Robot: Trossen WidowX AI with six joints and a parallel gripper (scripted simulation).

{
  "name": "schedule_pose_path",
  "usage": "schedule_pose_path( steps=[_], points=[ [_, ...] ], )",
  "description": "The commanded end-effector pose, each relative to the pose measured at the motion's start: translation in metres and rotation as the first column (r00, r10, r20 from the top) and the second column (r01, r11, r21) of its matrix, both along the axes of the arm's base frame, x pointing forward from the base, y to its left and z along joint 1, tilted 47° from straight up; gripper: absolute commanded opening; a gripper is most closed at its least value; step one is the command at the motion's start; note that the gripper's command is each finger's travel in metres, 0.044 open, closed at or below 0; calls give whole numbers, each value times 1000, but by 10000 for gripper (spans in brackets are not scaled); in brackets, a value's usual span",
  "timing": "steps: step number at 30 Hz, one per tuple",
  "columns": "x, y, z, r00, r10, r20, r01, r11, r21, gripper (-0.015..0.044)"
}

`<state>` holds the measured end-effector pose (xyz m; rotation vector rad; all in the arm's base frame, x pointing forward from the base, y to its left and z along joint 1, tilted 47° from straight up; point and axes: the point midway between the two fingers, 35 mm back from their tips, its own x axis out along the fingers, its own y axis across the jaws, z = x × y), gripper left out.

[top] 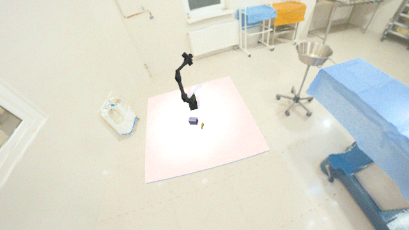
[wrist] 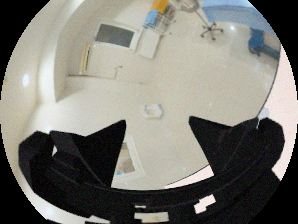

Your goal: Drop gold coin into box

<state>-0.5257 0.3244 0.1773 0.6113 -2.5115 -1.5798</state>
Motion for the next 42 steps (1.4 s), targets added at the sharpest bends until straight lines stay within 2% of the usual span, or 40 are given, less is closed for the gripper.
schedule_pose_path(
  steps=[1,4,9,18,26,34,42],
  points=[
    [2,2,0,1000,-4,0,4,1000,2,374],
    [24,28,-5,998,-67,-1,67,997,24,295],
    [72,95,-28,956,-278,88,278,960,21,164],
    [192,193,-74,749,-601,277,610,790,64,161],
    [298,237,-106,541,-750,380,780,616,106,161],
    [425,254,-144,256,-806,534,895,406,183,161],
    [565,229,-182,-50,-729,683,938,200,282,161]
  ],
)
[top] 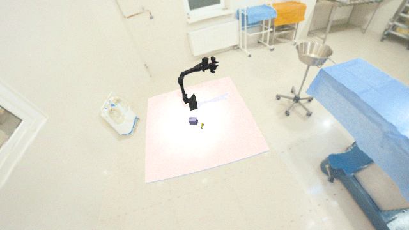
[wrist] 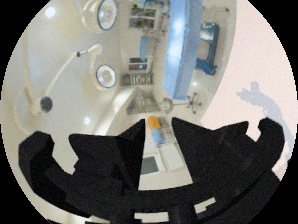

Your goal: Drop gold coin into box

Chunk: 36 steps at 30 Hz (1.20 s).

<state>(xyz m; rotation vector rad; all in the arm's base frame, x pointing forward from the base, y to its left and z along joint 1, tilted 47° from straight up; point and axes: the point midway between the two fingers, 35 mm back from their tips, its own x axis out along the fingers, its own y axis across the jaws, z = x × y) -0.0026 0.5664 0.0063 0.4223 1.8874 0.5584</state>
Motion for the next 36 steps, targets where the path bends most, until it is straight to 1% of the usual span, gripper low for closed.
schedule_pose_path(
  steps=[1,5,10,15,20,24,28,32,36],
  points=[
    [59,-19,-15,991,-102,83,109,991,-79,161],
    [123,-50,-30,963,-197,184,229,958,-171,161],
    [196,-103,-44,911,-276,308,366,885,-287,161],
    [257,-168,-53,854,-309,419,480,778,-404,161],
    [304,-243,-57,808,-299,507,564,642,-520,161],
    [331,-308,-55,788,-266,556,604,513,-610,161],
    [349,-373,-49,786,-220,578,615,377,-693,161],
    [355,-444,-43,811,-158,563,585,206,-785,161],
    [354,-509,-34,853,-104,511,518,49,-854,161]
  ],
)
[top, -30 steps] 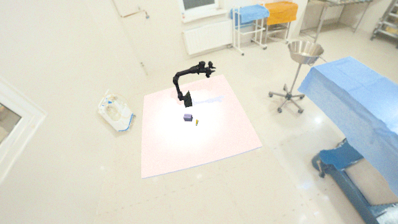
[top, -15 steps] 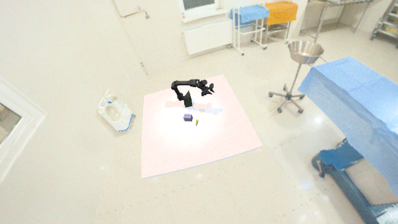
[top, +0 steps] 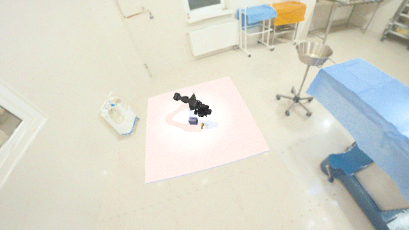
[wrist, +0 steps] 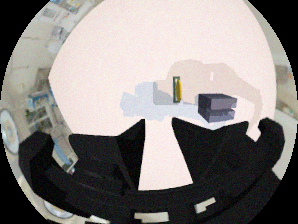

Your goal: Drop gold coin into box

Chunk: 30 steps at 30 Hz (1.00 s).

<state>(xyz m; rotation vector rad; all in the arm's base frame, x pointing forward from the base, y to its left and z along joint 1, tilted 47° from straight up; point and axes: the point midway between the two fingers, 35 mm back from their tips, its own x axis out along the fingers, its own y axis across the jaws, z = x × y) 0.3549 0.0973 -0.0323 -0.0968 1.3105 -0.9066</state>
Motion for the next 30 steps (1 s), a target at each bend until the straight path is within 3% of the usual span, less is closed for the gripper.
schedule_pose_path(
  steps=[1,30],
  points=[
    [-4,-47,6,997,-29,-78,19,992,-123,161],
    [-10,-104,-29,996,-31,-82,20,991,-132,161]
  ],
)
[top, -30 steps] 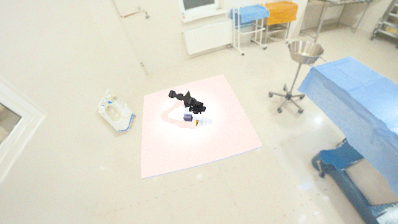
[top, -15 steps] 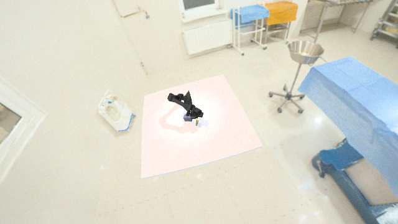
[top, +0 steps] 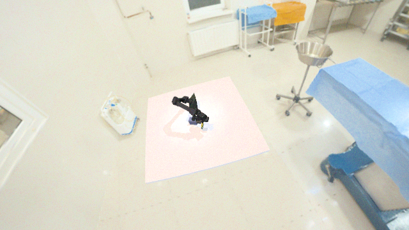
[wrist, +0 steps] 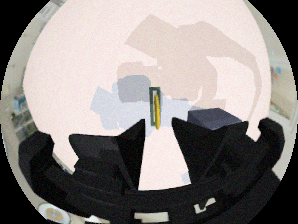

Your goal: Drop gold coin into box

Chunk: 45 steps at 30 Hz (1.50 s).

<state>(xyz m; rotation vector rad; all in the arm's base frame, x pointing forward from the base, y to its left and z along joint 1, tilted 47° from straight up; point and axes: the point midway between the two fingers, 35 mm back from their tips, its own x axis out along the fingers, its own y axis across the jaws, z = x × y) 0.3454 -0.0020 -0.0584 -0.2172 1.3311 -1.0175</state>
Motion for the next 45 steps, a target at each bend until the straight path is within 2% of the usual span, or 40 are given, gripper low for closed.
schedule_pose_path(
  steps=[1,32,38,45],
  points=[
    [-1,-5,-4,1000,2,-3,-2,1000,-4,161],
    [-7,-39,-37,1000,1,-3,-1,1000,-7,161],
    [-7,-39,-37,1000,1,-3,-1,1000,-7,3],
    [-7,-39,-37,1000,1,-3,-1,1000,-7,0]
  ],
)
